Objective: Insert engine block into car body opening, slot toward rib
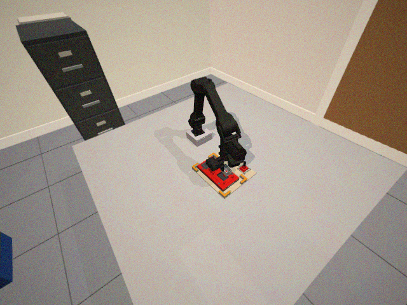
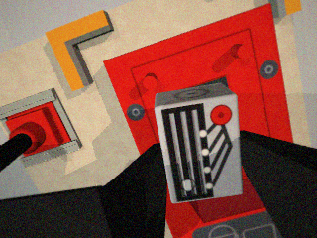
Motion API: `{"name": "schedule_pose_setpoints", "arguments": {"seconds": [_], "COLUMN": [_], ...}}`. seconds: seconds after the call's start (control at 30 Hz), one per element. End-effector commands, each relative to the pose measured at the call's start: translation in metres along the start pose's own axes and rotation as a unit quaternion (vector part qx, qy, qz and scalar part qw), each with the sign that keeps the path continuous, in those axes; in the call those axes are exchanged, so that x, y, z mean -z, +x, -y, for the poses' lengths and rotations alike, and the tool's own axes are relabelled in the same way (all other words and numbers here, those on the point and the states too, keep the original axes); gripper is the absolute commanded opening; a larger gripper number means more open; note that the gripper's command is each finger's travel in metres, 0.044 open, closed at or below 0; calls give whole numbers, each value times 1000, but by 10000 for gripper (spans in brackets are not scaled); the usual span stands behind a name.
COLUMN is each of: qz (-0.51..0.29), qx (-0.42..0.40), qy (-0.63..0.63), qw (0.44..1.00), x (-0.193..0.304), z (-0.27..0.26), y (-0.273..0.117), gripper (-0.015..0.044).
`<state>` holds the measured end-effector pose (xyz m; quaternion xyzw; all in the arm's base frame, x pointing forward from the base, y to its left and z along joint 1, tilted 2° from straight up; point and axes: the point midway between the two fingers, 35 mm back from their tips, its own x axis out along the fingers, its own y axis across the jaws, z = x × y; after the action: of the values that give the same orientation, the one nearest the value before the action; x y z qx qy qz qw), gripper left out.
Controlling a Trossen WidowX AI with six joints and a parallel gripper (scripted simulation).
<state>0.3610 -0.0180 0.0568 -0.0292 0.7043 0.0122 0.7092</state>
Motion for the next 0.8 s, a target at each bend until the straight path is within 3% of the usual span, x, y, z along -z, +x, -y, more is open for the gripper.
{"name": "schedule_pose_setpoints", "arguments": {"seconds": [0.0, 0.1, 0.3, 0.77], "qz": [-4, -4, -4, -4], "qx": [1, 1, 1, 1], "qy": [-57, -77, -104, -109], "qw": [998, 997, 995, 994], "x": [4, 5, 5, 6], "z": [10, 14, 14, 14], "y": [6, 7, 7, 7], "gripper": [0, 0, 158, 159]}}
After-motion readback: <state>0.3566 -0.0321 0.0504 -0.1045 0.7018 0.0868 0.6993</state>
